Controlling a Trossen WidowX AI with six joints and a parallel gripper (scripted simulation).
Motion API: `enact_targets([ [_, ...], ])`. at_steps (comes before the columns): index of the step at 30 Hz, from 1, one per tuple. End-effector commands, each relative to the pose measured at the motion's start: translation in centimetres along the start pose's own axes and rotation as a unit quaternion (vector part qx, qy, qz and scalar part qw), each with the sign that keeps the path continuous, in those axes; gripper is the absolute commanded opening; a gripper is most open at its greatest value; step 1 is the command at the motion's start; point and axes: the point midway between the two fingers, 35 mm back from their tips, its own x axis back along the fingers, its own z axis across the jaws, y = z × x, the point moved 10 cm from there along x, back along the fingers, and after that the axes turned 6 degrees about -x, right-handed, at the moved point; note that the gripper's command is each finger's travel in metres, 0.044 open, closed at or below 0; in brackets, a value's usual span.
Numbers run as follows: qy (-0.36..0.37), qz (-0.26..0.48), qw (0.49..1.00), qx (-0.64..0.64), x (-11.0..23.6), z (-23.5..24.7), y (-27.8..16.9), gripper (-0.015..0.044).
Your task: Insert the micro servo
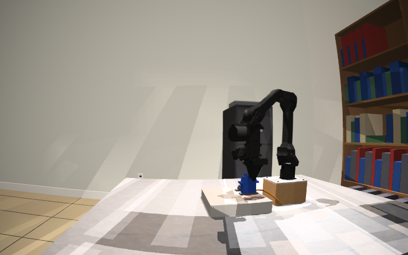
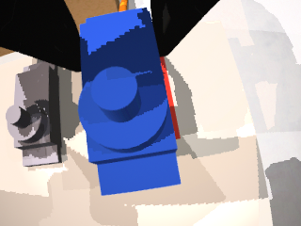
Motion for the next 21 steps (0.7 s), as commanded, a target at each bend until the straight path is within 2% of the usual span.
enact_targets([
  [1, 0.005, -0.004, 1.000, -0.001, 0.2, -0.2, -2.0, 0.0000],
  [21, 0.005, -0.003, 1.000, -0.001, -1.8, -0.2, -2.6, 0.0000],
])
